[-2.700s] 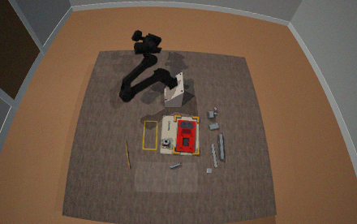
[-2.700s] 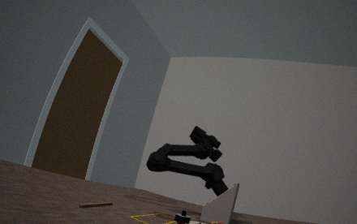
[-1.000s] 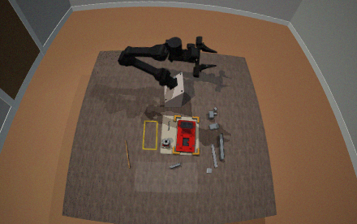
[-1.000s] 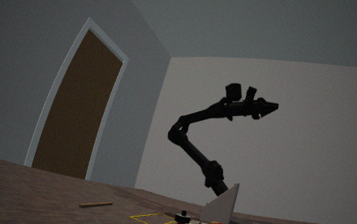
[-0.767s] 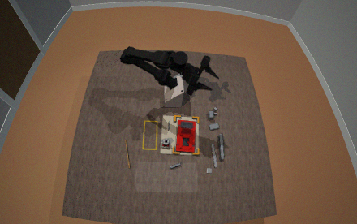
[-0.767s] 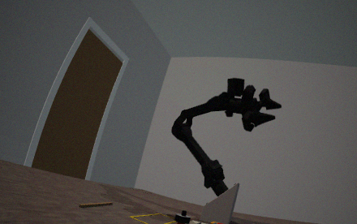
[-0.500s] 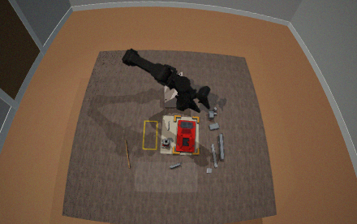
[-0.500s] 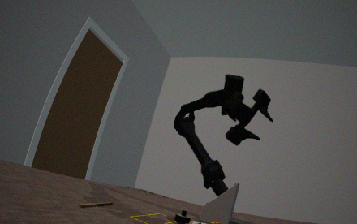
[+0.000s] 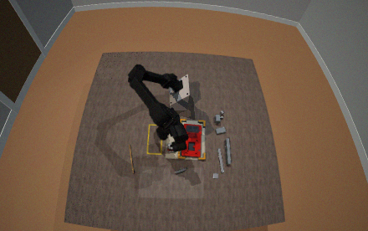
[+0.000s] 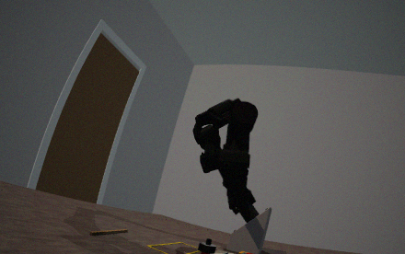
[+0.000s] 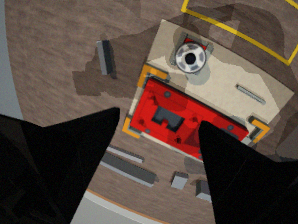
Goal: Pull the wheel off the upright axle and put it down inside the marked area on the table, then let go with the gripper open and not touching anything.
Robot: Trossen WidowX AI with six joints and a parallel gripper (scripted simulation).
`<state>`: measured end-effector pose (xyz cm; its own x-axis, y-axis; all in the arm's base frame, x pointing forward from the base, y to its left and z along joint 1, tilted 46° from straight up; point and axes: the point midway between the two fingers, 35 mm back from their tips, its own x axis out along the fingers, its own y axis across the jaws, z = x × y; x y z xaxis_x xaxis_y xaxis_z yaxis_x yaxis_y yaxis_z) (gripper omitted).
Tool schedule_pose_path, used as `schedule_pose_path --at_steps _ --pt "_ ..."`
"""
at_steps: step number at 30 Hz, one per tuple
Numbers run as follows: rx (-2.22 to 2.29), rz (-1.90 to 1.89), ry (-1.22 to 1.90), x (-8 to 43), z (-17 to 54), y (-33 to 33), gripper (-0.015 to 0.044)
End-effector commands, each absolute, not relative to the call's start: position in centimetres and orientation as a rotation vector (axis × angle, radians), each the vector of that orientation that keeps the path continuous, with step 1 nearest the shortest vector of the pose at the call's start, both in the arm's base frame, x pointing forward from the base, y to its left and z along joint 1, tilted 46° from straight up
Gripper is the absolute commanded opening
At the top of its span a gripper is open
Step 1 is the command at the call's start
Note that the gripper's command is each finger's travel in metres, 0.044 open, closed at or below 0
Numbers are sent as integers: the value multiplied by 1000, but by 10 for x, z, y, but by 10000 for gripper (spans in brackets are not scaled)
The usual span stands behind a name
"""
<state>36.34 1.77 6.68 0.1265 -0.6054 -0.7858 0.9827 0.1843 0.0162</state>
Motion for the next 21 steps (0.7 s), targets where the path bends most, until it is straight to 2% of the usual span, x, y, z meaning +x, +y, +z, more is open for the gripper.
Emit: schedule_pose_path --at_steps 1,14,21 --pt "654 -1489 583 365 67 -25 300" --pt "656 -1530 548 358 60 -33 300" --pt "657 -1529 548 359 26 -67 300"
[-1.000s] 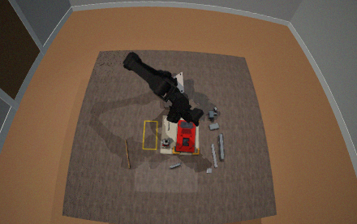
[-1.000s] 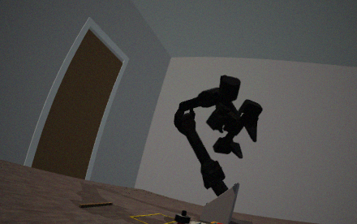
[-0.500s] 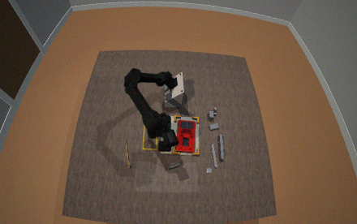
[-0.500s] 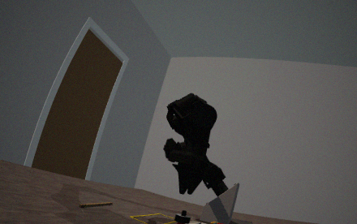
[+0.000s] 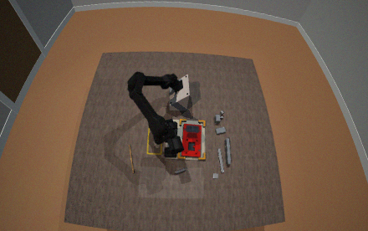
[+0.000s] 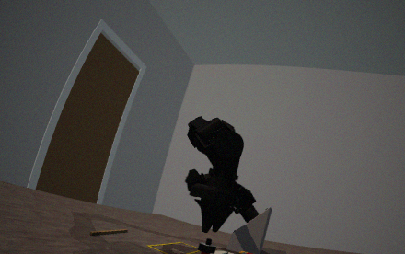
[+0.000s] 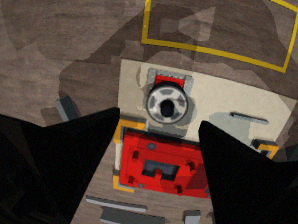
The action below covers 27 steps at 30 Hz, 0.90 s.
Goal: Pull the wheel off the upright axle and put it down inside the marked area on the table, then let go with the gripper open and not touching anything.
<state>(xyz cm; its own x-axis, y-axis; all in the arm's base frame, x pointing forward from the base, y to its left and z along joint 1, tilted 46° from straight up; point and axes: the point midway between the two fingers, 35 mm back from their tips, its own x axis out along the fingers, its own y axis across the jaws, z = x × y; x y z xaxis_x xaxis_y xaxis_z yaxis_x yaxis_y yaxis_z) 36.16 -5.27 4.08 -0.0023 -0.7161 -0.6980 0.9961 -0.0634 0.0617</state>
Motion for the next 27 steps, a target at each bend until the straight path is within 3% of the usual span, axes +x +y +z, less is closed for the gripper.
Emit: schedule_pose_path --at_steps 1,7,9,21,27 --pt "656 -1530 547 358 21 -72 300" --pt "654 -1530 545 356 9 -83 300" --pt "661 -1543 546 354 12 -83 247" --pt "661 -1543 546 354 12 -83 168" --pt "661 -1542 546 355 13 -82 10"
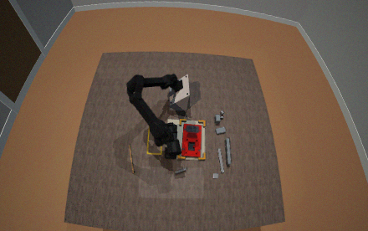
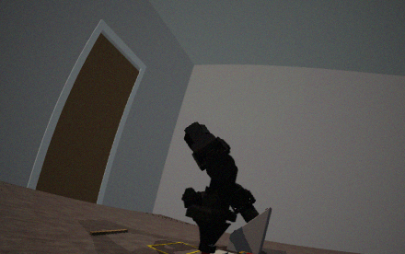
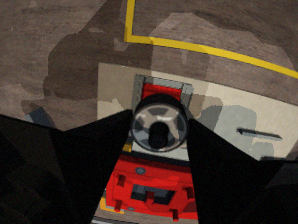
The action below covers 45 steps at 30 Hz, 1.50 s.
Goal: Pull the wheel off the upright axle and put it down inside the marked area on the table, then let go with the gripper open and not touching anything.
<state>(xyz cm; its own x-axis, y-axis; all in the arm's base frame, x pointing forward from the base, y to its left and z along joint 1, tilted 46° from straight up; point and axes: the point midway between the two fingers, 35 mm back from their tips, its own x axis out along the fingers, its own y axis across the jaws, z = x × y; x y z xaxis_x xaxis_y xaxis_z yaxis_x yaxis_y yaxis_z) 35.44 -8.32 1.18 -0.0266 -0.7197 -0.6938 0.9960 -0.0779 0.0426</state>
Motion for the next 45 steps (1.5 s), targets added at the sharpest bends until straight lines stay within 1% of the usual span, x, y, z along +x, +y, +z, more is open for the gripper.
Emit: schedule_pose_path --at_steps 1,45 --pt "661 -1542 546 355 13 -82 0" --pt "659 -1537 547 355 23 -71 0"
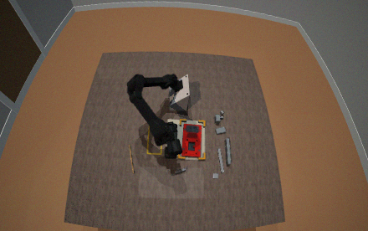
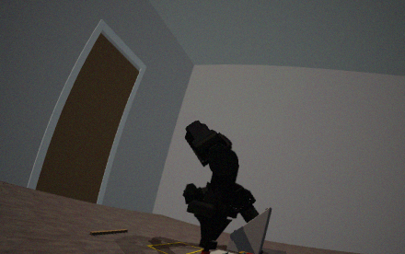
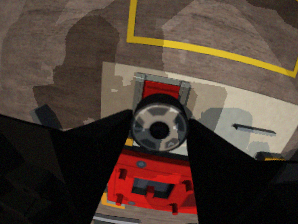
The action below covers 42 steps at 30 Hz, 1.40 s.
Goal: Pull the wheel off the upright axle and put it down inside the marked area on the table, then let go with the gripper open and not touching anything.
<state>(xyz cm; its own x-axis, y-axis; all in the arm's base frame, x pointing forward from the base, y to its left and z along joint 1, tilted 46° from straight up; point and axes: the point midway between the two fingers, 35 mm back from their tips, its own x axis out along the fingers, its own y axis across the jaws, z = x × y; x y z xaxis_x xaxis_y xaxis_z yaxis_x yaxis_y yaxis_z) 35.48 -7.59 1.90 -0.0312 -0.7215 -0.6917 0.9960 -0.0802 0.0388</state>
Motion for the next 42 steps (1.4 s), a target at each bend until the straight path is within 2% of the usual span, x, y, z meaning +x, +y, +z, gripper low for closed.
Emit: schedule_pose_path --at_steps 1,42 --pt "659 -1537 547 355 23 -71 0" --pt "657 -1533 547 356 32 -61 0"
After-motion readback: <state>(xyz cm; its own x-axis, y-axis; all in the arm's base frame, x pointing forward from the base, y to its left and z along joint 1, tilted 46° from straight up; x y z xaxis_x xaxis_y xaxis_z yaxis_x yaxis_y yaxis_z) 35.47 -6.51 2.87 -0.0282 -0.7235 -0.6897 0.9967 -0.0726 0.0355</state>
